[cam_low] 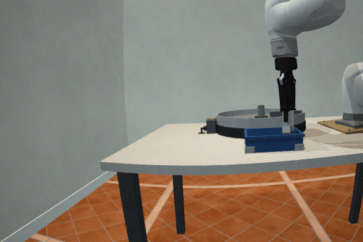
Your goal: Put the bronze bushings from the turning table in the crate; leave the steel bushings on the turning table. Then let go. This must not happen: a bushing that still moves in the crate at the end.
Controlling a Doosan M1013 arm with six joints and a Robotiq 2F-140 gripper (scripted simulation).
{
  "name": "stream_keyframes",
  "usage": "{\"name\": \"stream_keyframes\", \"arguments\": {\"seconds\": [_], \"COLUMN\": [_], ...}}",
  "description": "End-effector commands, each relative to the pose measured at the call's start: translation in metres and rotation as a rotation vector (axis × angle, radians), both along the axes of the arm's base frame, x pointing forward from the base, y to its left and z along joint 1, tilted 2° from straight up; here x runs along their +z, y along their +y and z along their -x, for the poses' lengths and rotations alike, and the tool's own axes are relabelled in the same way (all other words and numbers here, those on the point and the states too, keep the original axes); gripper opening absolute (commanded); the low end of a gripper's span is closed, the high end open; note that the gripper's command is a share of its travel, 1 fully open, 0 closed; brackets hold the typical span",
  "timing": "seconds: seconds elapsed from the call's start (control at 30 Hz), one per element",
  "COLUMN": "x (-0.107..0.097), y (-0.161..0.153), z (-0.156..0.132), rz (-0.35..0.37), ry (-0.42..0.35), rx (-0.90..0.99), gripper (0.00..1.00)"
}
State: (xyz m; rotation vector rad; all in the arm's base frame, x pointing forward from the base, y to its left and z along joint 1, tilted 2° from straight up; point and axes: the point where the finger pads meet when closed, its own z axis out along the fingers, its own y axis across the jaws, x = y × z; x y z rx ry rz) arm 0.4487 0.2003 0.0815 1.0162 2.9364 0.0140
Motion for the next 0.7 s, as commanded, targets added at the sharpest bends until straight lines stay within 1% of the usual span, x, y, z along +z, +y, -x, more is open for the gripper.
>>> {"name": "stream_keyframes", "arguments": {"seconds": [0.0,0.4,0.67], "x": [-0.004,-0.024,-0.029], "y": [0.000,0.000,0.000], "z": [0.000,-0.001,-0.001], "rz": [0.000,0.000,0.000], "ry": [0.000,0.000,0.000], "rx": [0.000,0.000,0.000], "gripper": [0.00,0.00,0.00]}}
